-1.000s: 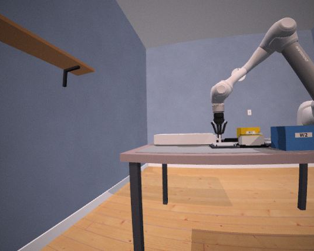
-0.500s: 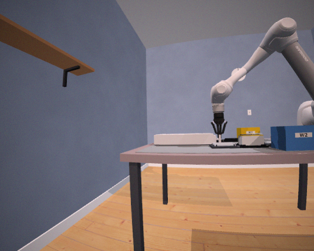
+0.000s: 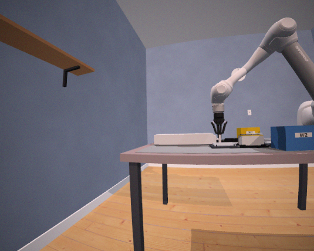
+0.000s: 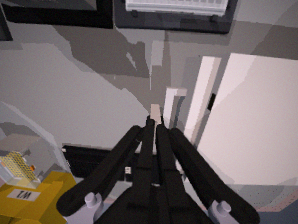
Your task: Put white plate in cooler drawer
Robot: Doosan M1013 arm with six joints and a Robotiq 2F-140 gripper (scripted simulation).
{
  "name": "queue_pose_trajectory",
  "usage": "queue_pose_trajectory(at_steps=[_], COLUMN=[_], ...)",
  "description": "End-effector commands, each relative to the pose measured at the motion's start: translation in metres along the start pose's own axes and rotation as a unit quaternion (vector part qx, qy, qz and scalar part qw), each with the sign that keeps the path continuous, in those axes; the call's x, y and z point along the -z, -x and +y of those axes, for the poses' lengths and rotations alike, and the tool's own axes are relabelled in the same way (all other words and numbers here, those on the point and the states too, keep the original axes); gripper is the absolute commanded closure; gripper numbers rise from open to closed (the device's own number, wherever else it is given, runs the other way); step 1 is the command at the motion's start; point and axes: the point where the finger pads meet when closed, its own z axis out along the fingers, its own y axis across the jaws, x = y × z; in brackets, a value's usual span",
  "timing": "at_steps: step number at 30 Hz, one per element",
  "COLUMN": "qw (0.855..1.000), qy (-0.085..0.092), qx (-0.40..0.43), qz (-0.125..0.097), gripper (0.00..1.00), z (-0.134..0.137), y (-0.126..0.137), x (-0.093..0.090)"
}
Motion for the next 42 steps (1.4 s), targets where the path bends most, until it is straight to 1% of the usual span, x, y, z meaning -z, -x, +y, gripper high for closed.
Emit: queue_pose_trajectory(at_steps=[1,11,42], qw=[1.0,1.0,1.0], qy=[0.001,0.001,0.001], qx=[0.0,0.0,0.0], qz=[0.0,0.0,0.0], gripper=[1.0,1.0,1.0], z=[0.001,-0.006,-0.044], y=[0.0,0.0,0.0], x=[0.0,0.0,0.0])
